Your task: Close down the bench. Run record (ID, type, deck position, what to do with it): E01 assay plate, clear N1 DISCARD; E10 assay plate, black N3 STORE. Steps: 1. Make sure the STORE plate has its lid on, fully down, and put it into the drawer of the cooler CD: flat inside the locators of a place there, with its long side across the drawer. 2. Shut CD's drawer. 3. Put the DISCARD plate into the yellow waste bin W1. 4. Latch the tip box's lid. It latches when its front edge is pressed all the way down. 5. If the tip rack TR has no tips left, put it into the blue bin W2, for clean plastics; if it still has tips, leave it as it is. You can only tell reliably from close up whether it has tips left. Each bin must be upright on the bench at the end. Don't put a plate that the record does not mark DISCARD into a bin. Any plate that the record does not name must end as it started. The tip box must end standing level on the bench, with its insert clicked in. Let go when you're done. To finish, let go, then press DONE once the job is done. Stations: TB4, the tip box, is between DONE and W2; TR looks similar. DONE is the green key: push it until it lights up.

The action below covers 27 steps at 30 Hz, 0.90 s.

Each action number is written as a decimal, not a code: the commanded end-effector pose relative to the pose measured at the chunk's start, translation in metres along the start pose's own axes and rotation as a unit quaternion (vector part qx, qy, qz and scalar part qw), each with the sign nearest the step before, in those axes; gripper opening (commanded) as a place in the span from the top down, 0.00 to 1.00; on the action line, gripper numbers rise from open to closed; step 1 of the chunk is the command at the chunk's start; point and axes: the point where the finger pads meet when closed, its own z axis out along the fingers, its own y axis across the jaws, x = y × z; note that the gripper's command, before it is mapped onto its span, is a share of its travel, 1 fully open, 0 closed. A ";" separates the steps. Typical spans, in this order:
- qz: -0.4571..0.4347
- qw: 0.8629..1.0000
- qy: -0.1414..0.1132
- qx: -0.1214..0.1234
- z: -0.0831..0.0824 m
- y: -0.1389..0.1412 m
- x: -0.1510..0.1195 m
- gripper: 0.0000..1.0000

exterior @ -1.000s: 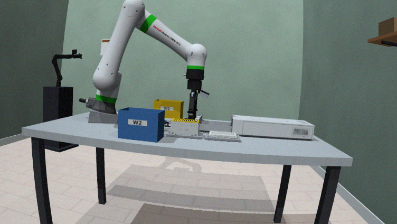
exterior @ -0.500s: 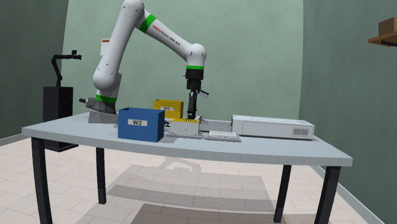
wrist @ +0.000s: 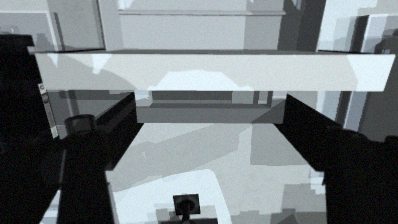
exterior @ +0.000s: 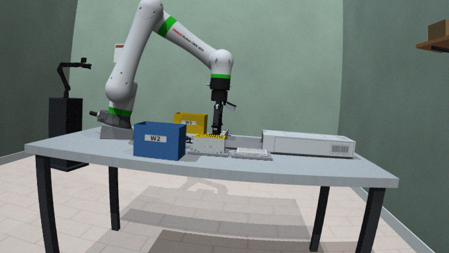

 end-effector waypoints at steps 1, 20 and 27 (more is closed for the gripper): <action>0.000 1.000 0.001 0.000 -0.001 0.000 0.001 0.22; 0.000 1.000 0.001 0.000 -0.001 0.000 0.001 0.12; 0.000 1.000 0.001 0.000 -0.005 0.000 0.001 0.12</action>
